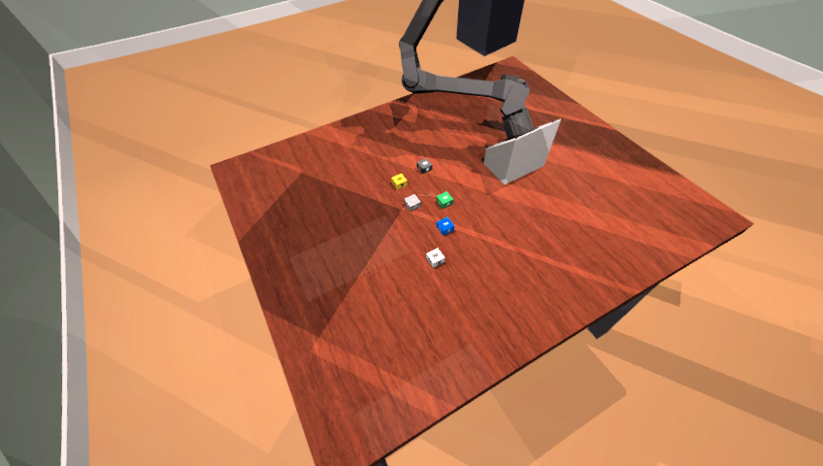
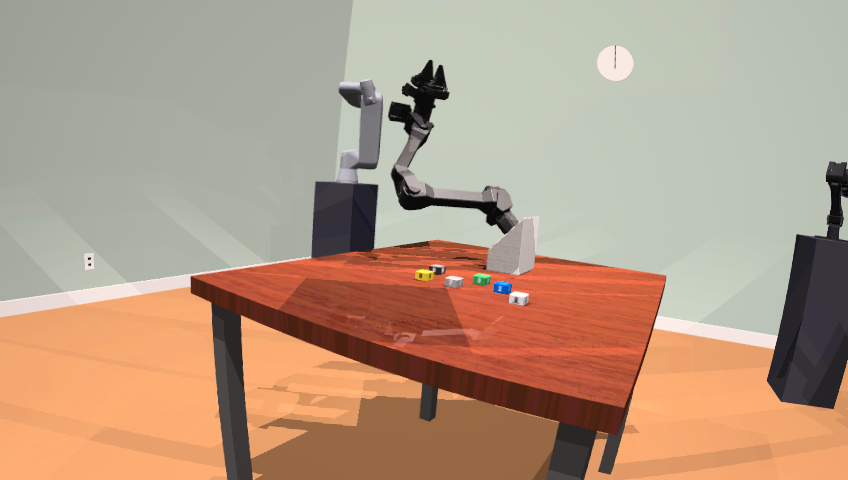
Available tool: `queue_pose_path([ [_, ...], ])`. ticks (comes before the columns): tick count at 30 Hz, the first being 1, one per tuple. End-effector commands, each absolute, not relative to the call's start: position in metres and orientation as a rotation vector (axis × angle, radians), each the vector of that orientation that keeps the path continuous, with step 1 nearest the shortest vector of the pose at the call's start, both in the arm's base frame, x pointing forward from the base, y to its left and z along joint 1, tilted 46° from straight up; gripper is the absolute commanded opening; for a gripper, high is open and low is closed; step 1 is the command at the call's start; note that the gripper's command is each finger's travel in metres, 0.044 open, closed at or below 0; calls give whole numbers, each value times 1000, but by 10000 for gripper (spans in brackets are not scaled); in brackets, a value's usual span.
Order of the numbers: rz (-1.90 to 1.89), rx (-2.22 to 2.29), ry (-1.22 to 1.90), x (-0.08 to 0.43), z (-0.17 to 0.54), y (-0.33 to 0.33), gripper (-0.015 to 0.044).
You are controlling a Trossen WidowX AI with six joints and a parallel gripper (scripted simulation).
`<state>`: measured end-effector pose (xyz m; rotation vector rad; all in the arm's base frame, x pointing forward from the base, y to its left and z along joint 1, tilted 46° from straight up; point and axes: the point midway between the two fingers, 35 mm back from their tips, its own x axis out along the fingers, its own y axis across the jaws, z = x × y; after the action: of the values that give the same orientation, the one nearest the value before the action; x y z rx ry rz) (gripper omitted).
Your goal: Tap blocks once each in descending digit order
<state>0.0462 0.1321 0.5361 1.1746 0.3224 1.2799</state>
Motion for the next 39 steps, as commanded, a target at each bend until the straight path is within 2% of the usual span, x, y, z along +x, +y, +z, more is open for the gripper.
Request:
queue_pose_path([
  [1,1276,1166,316,46,535,133,400],
  [6,1153,928,176,37,515,165,400],
  [11,973,650,88,51,480,204,400],
  [22,492,90,153,155,374,238,400],
  [32,13,-299,472,255,265,164,400],
  [39,-313,-466,810,281,199,68,400],
])
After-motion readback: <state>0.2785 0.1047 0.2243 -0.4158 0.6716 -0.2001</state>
